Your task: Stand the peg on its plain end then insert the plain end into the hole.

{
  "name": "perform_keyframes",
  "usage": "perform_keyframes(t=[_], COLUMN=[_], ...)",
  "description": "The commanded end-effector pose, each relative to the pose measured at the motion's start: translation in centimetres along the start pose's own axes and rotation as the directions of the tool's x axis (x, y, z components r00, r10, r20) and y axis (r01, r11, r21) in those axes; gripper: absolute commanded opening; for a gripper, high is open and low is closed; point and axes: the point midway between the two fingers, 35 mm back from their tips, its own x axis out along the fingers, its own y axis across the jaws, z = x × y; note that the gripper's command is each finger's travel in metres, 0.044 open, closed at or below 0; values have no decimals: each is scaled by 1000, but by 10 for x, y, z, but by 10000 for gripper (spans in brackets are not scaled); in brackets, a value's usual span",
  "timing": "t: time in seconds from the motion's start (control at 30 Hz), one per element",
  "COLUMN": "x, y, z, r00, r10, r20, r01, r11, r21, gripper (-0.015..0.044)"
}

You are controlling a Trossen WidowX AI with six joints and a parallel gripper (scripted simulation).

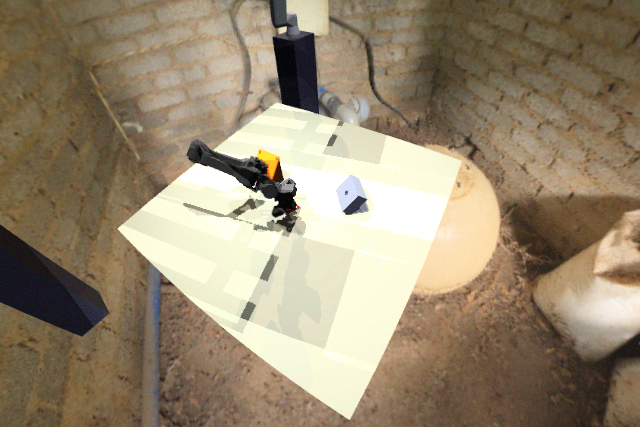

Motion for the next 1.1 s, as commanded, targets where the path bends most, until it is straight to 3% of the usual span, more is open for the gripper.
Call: perform_keyframes(t=[0.0,1.07], x=[-3,-20], y=[0,0], z=[-1,-15], r00=[999,950], r10=[-1,0], r20=[41,313], r01=[1,2], r11=[1000,1000], r21=[-5,-8], gripper=[51,51])
